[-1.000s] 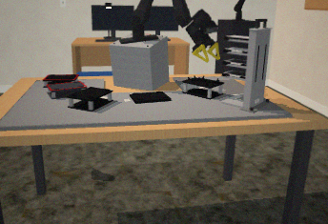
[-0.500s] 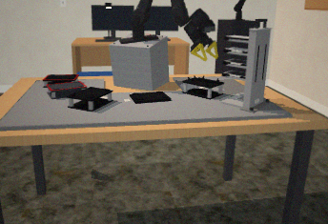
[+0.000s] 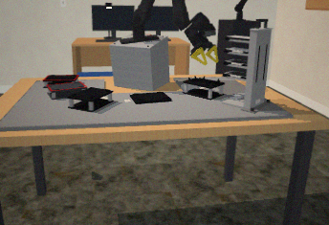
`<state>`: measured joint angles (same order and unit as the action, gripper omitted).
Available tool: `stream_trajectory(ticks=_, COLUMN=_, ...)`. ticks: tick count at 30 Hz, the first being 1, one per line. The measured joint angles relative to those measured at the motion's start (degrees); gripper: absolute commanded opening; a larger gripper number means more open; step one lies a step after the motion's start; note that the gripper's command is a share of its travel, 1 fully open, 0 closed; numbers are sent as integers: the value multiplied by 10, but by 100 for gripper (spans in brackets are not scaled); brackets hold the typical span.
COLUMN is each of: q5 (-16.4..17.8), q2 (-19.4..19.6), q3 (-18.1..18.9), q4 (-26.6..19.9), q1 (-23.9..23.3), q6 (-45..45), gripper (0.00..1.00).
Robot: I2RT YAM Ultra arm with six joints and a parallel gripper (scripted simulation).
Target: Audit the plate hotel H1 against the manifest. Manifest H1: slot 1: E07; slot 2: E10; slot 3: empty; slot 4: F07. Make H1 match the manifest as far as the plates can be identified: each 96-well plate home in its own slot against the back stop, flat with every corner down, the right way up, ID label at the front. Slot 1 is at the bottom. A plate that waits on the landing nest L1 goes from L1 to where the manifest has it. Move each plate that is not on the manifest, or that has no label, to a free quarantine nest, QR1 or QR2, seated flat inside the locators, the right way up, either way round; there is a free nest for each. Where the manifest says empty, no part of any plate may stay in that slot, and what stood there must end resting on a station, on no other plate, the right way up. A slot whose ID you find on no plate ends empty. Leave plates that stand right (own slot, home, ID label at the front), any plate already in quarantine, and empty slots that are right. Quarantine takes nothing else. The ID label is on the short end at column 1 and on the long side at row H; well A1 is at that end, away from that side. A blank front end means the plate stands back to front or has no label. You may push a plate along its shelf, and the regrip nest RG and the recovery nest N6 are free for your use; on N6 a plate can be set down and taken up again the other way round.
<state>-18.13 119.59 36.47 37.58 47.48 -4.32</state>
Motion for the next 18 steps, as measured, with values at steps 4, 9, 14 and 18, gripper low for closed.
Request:
stream_trajectory(ticks=4, q5=1, q2=18, q3=0, q4=16, q1=-3, q6=1, gripper=100)
stream_trajectory(ticks=9, q5=4, q2=40, q3=0, q4=35, q1=-6, q6=3, gripper=100)
stream_trajectory(ticks=14, q5=5, q2=56, q3=1, q4=50, q1=-7, q6=4, gripper=100)
stream_trajectory(ticks=18, q5=7, q2=70, q3=7, q4=66, q1=-10, q6=6, gripper=100)
